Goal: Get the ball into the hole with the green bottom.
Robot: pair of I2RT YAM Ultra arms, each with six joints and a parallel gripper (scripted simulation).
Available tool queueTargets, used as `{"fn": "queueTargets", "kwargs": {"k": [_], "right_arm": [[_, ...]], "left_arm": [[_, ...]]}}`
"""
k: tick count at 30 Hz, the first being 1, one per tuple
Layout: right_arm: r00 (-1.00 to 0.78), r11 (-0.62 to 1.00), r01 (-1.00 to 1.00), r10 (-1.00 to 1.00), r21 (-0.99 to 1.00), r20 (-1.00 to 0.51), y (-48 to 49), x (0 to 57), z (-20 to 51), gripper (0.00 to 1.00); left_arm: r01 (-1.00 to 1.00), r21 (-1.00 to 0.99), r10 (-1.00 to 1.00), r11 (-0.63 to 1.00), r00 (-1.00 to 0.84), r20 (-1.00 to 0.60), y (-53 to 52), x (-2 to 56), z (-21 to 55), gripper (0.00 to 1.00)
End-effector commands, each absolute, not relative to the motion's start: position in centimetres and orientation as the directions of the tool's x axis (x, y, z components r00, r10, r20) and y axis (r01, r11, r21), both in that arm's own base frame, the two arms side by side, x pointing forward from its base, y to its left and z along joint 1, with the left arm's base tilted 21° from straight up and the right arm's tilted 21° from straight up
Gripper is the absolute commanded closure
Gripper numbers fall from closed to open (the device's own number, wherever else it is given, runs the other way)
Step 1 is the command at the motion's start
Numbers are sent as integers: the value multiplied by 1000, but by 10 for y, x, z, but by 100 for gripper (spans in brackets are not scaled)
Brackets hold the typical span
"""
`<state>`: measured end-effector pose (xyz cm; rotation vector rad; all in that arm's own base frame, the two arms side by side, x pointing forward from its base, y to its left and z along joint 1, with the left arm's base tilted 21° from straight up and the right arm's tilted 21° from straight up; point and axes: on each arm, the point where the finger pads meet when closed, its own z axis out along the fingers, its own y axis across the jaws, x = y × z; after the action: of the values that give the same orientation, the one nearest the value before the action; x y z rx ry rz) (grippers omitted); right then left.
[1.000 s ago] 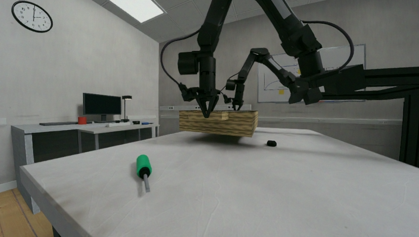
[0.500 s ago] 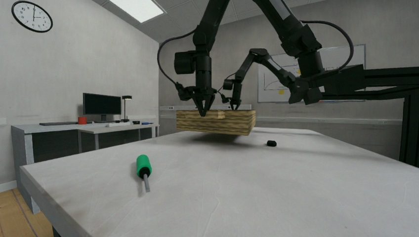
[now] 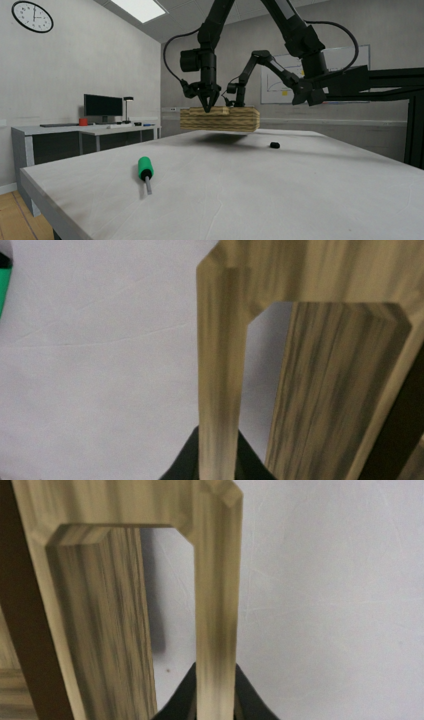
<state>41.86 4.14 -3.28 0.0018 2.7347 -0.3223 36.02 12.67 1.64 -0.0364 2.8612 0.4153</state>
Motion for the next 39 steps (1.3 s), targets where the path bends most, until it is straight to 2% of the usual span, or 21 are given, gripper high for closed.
{"fn": "queueTargets", "kwargs": {"k": [1, 2, 9, 11, 12, 13, 14, 16, 17, 20, 21, 23, 30, 39], "right_arm": [[-905, 970, 55, -52, -236, -423, 55, 436, 0, 100], [-861, 968, 80, -52, -236, -506, 56, 448, 7, 100], [-874, 950, 81, -77, -301, -480, 55, 418, 2, 100], [-864, 948, 86, -83, -307, -497, 59, 425, 14, 100], [-881, 944, 83, -79, -318, -466, 58, 422, 17, 100], [-895, 940, 78, -80, -331, -439, 57, 418, 15, 100], [-870, 950, 72, -89, -304, -484, 64, 430, 19, 100], [-870, 950, 72, -89, -304, -484, 64, 430, 19, 100], [-895, 957, 37, -97, -288, -436, 66, 426, 14, 100], [-896, 968, 42, -74, -249, -437, 60, 436, 14, 100], [-917, 966, 26, -79, -256, -391, 59, 432, -6, 100], [-858, 975, 37, -82, -220, -507, 65, 449, 10, 100], [-841, 983, 19, -84, -185, -535, 55, 437, -8, 100], [-888, 981, 7, -84, -196, -453, 60, 439, -6, 100]], "left_arm": [[-37, 248, 29, 968, -965, -260, 125, 374, 29, 100], [-42, 251, 59, 967, -922, -382, 129, 392, 42, 100], [-21, 206, 65, 978, -914, -400, 130, 380, 24, 100], [-18, 198, 67, 980, -908, -415, 131, 389, 29, 100], [-3, 169, 53, 986, -944, -325, 126, 377, 9, 100], [4, 159, 52, 987, -952, -300, 124, 375, 7, 100], [-8, 188, 60, 982, -933, -354, 128, 387, 17, 100], [-8, 188, 60, 982, -933, -354, 128, 387, 17, 100], [-42, 197, 20, 980, -953, -303, 128, 375, 22, 100], [-60, 237, 12, 970, -957, -290, 130, 376, 32, 100], [-63, 248, 11, 967, -959, -284, 130, 376, 33, 100], [-65, 264, 40, 962, -928, -371, 131, 390, 39, 100], [-82, 299, 44, 951, -919, -392, 125, 370, 37, 100], [-73, 289, 26, 955, -945, -325, 121, 374, 47, 100]]}}
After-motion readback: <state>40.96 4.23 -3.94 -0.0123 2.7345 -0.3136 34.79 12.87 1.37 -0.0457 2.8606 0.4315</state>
